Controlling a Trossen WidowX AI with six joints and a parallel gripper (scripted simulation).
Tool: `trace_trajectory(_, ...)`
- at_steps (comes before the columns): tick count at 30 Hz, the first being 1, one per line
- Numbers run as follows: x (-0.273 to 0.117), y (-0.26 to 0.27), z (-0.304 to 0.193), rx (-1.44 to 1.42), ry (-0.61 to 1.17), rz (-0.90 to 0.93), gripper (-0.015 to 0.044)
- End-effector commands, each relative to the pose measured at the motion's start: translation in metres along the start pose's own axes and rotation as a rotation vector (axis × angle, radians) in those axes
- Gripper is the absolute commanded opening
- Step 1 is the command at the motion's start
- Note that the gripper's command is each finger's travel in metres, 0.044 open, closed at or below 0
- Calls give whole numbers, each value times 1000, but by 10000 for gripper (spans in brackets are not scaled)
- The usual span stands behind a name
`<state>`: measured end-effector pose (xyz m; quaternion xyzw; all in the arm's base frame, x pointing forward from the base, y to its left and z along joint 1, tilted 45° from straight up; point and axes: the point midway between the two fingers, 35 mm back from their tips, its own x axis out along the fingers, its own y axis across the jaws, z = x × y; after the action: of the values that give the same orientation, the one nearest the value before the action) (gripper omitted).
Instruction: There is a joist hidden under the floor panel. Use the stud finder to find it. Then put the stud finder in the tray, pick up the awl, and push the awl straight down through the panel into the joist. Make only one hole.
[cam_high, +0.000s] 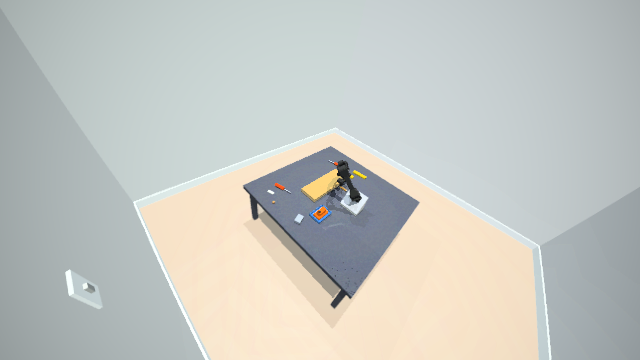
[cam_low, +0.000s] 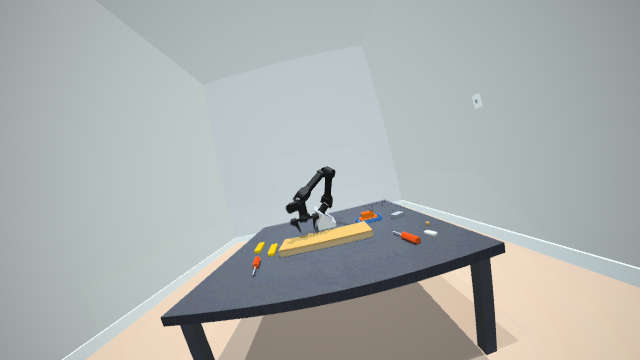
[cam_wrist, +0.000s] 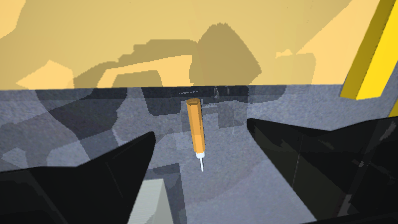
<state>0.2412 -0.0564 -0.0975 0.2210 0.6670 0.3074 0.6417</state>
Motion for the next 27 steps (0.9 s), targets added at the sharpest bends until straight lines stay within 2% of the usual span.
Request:
trace_trajectory(1, 0, 2, -1, -4, 3, -2, 440)
trace_trajectory(27, 34, 5, 2, -4, 3, -2, 440)
